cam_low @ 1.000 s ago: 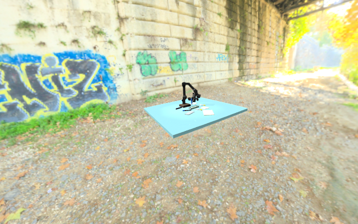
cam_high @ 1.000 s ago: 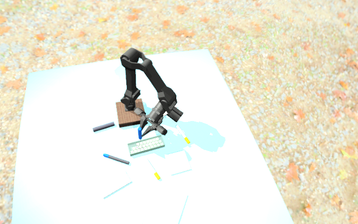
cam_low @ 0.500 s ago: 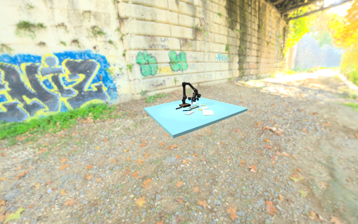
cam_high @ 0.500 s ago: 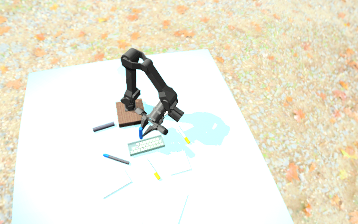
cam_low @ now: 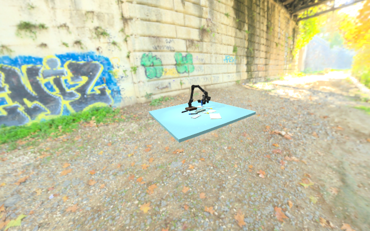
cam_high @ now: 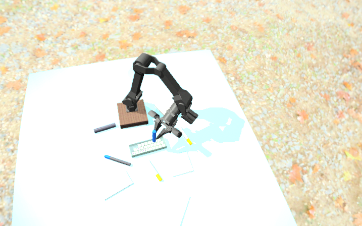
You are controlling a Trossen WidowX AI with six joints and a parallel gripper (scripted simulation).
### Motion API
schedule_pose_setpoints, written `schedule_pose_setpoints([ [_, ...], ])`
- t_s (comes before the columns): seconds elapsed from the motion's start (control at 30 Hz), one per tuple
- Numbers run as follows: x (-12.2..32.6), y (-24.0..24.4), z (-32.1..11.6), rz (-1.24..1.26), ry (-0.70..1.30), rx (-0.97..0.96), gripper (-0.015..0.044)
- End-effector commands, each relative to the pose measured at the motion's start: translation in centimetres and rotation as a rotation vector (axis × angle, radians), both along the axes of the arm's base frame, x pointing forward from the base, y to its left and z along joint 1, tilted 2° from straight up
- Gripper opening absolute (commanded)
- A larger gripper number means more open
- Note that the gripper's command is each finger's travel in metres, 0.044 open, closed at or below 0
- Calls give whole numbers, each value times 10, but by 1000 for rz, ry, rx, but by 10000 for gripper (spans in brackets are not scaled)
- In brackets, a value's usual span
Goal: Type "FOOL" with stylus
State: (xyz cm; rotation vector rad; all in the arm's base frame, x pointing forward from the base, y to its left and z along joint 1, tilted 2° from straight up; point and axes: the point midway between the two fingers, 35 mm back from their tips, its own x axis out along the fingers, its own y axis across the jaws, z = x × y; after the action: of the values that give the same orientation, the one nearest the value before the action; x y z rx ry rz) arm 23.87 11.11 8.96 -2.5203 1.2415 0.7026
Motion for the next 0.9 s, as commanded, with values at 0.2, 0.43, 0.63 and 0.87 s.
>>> schedule_pose_setpoints([
  [0.2,4,13,-12,-2,3,-1,0],
  [0.43,3,13,-21,-2,3,-1,0],
  [0.63,3,14,-23,-2,3,-1,79],
  [0.87,3,15,-26,-2,3,-1,81],
])
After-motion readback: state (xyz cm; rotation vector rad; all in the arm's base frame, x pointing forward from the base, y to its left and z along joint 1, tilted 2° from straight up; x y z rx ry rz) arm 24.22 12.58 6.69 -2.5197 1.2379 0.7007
